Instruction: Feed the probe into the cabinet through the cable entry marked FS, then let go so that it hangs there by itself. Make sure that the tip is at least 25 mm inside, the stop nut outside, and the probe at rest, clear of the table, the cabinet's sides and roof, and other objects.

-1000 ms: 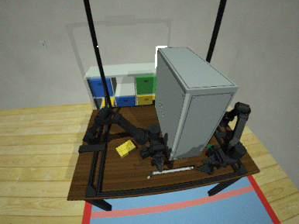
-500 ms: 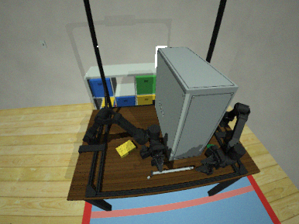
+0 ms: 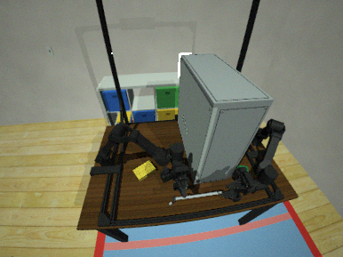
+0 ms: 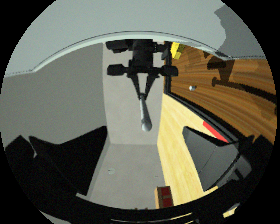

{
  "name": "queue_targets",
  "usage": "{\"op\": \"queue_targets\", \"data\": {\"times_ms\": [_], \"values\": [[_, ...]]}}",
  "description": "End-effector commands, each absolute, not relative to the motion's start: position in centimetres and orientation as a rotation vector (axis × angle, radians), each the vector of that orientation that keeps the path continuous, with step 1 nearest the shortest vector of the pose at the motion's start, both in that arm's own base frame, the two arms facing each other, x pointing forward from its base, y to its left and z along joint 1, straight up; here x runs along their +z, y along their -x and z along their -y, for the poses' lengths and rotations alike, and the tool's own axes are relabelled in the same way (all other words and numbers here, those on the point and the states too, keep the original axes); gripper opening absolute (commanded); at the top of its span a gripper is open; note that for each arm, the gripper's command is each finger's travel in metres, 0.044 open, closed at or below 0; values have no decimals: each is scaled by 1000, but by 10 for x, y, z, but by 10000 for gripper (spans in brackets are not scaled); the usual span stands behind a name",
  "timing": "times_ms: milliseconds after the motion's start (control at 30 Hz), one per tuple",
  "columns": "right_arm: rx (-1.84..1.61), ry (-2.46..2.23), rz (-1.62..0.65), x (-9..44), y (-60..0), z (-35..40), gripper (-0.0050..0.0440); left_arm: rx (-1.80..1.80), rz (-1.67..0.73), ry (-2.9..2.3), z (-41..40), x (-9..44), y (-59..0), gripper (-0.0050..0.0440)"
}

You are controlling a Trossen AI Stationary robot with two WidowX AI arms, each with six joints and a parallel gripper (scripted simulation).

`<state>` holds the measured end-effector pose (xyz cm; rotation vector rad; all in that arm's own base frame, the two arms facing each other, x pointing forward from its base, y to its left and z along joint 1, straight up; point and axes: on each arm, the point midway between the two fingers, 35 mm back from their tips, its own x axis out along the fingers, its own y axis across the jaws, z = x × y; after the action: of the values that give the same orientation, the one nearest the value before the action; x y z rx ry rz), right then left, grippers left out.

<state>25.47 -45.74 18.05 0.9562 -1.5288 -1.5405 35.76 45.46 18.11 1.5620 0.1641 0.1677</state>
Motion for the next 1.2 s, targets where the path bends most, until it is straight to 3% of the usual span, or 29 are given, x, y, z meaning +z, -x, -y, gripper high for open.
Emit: {"op": "queue_targets", "data": {"times_ms": [0,1167], "values": [[-1538,-957,1538,181,-254,457,0,167,-167,-1564,-457,179,-364,440],[-1538,-957,1538,181,-254,457,0,158,-158,-1565,-464,179,-404,440]]}}
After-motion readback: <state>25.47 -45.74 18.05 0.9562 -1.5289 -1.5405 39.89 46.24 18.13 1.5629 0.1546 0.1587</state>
